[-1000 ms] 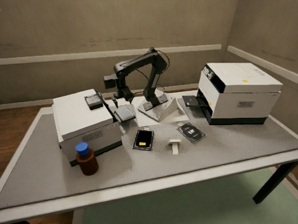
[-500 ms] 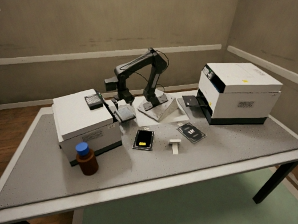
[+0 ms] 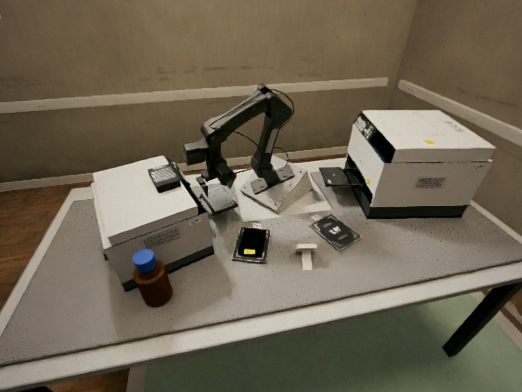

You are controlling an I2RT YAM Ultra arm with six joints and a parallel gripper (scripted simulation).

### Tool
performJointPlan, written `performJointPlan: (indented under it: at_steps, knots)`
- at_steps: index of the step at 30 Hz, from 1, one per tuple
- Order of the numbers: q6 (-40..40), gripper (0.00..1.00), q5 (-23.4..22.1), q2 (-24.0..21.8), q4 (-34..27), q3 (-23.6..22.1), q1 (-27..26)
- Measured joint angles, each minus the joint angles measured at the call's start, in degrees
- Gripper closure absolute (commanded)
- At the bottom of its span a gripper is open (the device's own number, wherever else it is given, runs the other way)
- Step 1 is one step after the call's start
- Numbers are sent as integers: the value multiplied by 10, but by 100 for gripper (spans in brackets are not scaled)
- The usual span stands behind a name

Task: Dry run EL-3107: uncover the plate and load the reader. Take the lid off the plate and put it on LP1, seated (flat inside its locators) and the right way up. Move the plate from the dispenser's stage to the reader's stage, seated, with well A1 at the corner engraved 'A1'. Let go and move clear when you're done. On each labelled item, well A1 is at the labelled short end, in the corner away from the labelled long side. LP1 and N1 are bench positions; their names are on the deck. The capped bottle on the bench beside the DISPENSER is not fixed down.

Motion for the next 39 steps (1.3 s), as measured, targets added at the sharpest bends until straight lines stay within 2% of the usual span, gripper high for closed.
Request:
performJointPlan:
  at_steps: [18,39]
  knots:
    - [14,0,6,13,53,-38,15]
    - [19,0,8,17,74,-47,19]
